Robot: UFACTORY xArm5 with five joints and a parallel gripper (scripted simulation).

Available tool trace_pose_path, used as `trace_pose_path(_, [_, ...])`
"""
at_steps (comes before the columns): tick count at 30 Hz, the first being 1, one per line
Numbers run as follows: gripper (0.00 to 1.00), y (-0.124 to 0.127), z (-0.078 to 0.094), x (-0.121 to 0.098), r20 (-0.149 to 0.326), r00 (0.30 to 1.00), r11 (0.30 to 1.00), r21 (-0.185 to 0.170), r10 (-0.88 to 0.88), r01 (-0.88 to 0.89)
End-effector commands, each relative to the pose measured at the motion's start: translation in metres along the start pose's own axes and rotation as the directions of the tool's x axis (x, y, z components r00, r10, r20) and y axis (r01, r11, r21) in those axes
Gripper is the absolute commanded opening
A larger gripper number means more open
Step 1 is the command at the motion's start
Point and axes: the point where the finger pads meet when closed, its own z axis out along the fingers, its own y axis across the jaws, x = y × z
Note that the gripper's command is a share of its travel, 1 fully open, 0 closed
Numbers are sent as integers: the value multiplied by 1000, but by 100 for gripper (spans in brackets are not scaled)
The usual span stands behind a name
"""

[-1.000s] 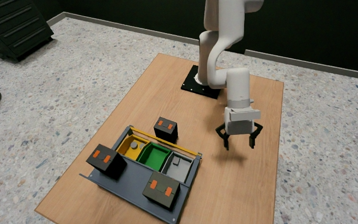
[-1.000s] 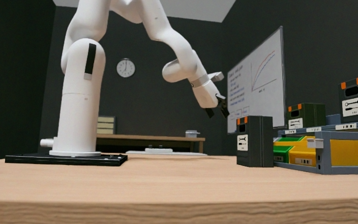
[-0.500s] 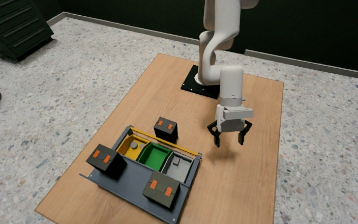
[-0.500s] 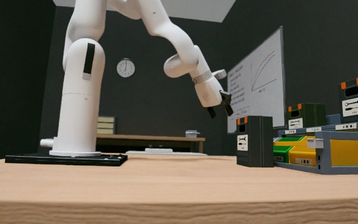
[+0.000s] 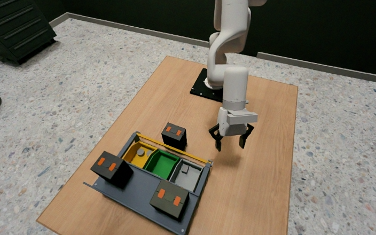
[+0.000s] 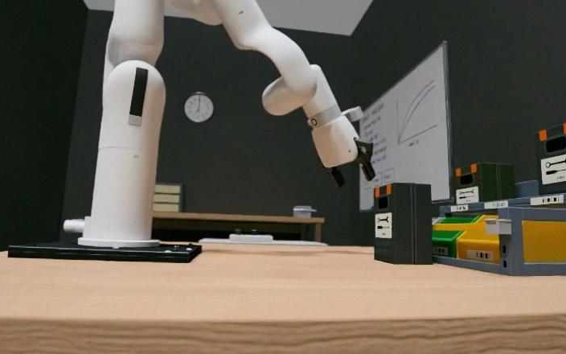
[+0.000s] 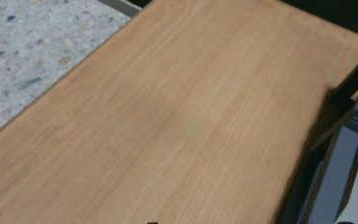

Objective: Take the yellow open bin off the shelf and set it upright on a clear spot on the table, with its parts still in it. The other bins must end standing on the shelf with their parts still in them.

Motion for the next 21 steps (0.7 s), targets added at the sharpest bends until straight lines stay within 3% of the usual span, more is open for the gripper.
trace_pose_path(1, [100, 8, -2, -3, -16, 1000, 989, 145, -25, 27])
trace_pose_path(21, [100, 52, -11, -32, 16, 995, 983, 158, -95, 92])
